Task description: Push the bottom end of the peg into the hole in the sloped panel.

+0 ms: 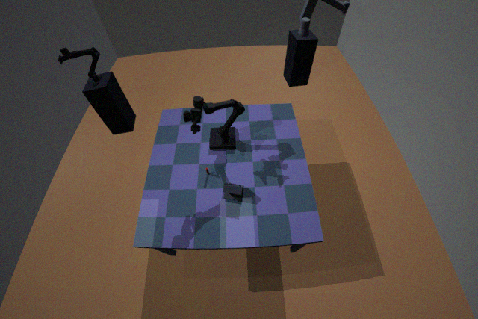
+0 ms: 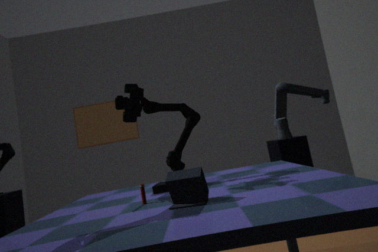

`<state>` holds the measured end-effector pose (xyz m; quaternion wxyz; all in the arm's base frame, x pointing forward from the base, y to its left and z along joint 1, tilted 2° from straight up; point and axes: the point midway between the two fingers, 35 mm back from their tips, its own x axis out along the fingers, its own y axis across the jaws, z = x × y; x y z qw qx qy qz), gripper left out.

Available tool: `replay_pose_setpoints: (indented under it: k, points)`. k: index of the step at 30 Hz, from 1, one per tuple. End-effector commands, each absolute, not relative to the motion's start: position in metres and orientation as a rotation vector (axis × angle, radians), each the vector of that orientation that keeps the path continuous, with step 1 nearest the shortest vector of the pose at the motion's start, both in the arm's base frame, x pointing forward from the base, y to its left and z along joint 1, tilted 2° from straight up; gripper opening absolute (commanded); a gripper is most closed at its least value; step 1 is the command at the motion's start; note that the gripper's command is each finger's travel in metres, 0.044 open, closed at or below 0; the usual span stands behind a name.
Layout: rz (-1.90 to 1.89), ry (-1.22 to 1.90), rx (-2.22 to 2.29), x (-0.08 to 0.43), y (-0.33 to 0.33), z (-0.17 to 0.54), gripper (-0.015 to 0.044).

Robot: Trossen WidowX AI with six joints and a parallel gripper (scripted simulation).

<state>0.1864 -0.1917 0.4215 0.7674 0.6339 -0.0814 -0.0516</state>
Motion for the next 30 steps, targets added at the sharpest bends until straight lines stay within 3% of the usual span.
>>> replay_pose_setpoints:
  k: [1,30]
  points:
    - [-0.113,-0.177,1.381,0.187,-0.192,0.421,0.0426]
    - [-0.571,-0.037,2.065,0.262,-0.258,0.302,0.0440]
